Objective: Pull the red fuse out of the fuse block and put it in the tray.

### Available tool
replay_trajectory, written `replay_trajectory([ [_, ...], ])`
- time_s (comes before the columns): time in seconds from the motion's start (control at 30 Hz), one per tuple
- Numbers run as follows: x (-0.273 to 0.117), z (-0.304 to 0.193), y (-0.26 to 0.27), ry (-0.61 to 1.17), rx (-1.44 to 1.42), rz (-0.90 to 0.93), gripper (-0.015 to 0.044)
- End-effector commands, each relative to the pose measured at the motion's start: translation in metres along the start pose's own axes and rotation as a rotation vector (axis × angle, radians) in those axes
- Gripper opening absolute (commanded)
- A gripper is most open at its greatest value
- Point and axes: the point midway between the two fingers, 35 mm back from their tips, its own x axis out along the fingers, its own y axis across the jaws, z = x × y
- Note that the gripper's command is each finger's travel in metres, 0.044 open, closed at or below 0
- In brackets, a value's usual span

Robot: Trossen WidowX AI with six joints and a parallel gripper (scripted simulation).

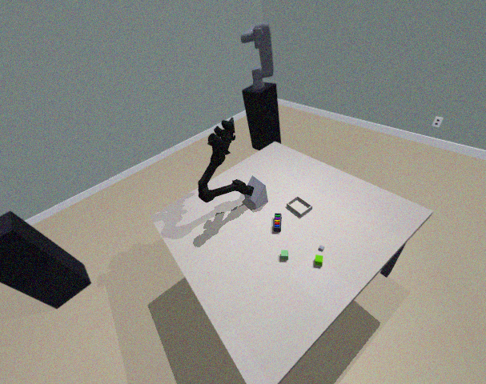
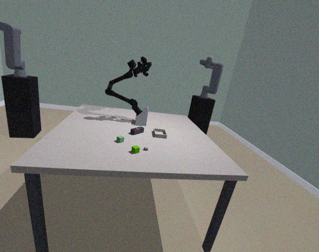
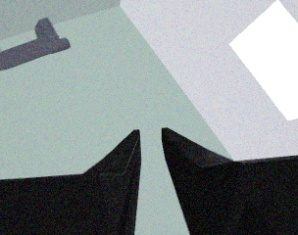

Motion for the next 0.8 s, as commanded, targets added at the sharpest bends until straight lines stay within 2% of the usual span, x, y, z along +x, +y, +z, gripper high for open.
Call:
replay_trajectory([
  [0.0, 0.002, -0.059, -0.017, 0.210, 0.106, -0.044, 0.0074],
  [0.2, -0.019, -0.161, -0.035, 0.561, 0.267, -0.111, 0.0074],
  [0.37, -0.056, -0.240, -0.036, 0.843, 0.379, -0.136, 0.0074],
  [0.5, -0.083, -0.278, -0.033, 0.994, 0.451, -0.149, 0.0074],
  [0.77, -0.184, -0.367, -0.004, 1.452, 0.731, -0.212, 0.0074],
])
